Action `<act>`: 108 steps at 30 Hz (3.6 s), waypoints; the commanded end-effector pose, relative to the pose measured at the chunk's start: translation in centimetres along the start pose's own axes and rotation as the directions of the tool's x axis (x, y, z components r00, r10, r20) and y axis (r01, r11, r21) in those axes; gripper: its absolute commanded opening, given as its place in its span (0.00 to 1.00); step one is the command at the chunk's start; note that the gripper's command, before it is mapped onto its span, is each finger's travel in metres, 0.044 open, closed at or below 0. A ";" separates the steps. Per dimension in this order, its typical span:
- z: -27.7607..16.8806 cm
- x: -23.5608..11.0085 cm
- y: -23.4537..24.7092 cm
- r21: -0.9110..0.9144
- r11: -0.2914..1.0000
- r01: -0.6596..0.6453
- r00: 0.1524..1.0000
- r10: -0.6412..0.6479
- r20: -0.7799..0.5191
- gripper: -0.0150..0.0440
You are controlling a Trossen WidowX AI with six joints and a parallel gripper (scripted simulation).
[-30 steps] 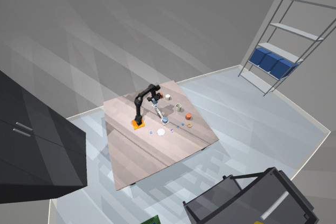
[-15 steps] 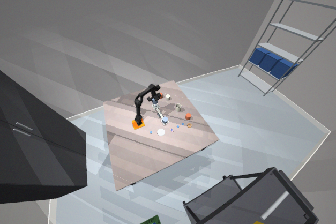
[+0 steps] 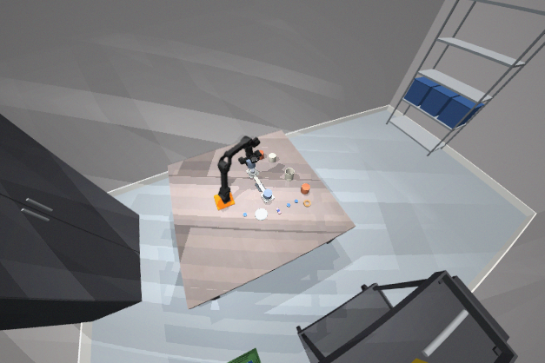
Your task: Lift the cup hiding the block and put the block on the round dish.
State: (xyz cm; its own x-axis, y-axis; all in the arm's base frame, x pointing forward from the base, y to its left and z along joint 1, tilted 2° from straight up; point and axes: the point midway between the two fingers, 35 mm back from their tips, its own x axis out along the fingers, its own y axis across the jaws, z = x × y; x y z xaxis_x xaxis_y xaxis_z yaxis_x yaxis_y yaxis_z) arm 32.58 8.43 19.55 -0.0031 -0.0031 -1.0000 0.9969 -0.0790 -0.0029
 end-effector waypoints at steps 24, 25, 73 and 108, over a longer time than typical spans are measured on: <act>-5.8 4.6 -2.4 0.002 1.000 0.000 1.000 0.000 -0.008 0.25; -6.3 5.1 -2.7 0.003 1.000 0.000 1.000 0.000 -0.008 0.25; -10.7 14.4 -6.4 -0.001 1.000 -0.004 1.000 0.004 -0.018 0.57; -5.7 6.5 -2.3 -0.380 0.925 -0.034 0.999 0.021 -0.037 0.69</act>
State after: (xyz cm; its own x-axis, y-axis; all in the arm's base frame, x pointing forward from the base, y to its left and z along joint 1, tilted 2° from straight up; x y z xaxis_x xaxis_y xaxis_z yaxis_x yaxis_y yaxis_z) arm 29.89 15.81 12.42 0.0183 0.0415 -0.9990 0.9743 0.2236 0.0272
